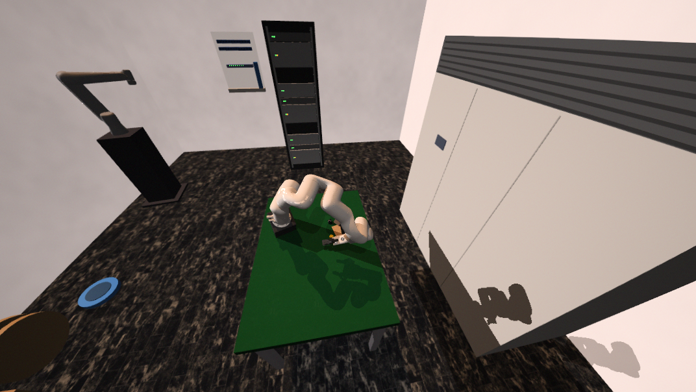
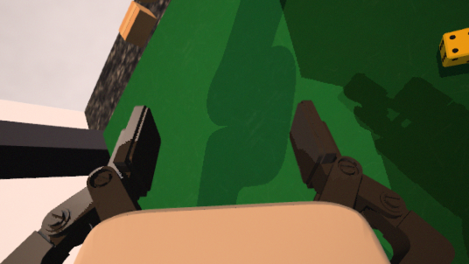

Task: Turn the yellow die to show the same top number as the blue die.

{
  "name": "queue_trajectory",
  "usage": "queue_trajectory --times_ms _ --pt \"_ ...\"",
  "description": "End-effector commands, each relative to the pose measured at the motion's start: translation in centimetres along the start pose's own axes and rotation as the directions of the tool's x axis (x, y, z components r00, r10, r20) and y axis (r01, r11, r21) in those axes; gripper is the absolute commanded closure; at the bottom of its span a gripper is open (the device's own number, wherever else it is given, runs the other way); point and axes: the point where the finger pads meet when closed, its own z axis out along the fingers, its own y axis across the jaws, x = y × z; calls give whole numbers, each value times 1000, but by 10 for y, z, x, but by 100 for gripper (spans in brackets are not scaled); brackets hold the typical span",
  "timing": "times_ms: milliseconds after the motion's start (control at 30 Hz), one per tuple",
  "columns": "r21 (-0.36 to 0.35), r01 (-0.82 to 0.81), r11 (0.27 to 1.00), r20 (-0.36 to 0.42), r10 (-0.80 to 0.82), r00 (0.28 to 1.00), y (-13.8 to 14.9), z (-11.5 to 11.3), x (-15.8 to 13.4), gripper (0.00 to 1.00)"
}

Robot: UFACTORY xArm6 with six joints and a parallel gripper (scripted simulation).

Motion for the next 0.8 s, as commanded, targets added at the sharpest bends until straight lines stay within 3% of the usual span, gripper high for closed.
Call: queue_trajectory --times_ms 0,67,333,500,567,633,767 --pt "-26 -30 999 102 33 994 5 3 -2 0" --pt "-63 -44 997 215 57 975 14 5 -3 0" --pt "-163 -22 986 423 90 902 36 8 3 0" --pt "-237 35 971 539 102 836 54 9 14 0" --pt "-237 35 971 539 102 836 54 9 14 0" --pt "-291 97 952 611 107 784 67 12 26 0" --pt "-327 153 933 657 108 746 78 15 38 0"
